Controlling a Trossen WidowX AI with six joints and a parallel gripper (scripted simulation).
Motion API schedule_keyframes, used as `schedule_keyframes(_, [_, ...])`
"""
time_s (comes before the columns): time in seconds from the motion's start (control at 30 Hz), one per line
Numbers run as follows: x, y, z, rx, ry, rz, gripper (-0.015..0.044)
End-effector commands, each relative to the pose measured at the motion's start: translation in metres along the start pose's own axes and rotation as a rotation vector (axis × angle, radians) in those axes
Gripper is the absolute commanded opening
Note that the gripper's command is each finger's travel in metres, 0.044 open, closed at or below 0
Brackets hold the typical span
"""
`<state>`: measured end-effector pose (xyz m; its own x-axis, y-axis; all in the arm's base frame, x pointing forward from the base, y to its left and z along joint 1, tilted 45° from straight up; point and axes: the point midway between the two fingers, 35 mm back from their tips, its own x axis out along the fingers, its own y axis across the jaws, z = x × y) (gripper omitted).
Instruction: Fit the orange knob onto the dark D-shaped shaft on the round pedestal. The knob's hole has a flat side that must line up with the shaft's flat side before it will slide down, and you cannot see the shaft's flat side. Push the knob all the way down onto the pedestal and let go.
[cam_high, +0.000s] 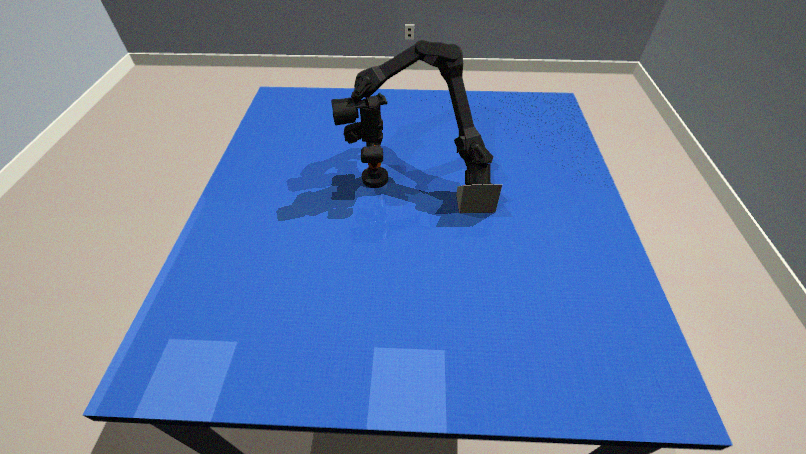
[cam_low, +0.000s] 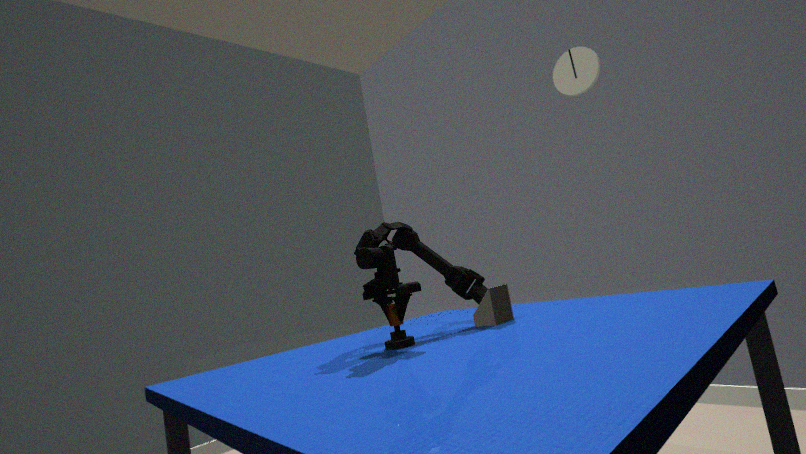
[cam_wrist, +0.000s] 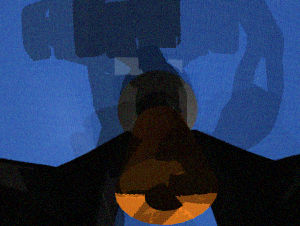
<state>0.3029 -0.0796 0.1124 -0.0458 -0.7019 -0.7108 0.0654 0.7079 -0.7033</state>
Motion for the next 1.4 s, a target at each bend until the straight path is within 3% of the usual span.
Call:
schedule_keyframes(0.0, [-0.0038,0.0004,0.0020,0.001,-0.004,-0.001,0.0000])
schedule_keyframes(0.27, [-0.0041,0.0011,0.0049,-0.208,-0.004,-0.002,0.0000])
schedule_keyframes(1.37, [0.0006,-0.0007,0.0005,-0.208,-0.004,-0.002,0.0000])
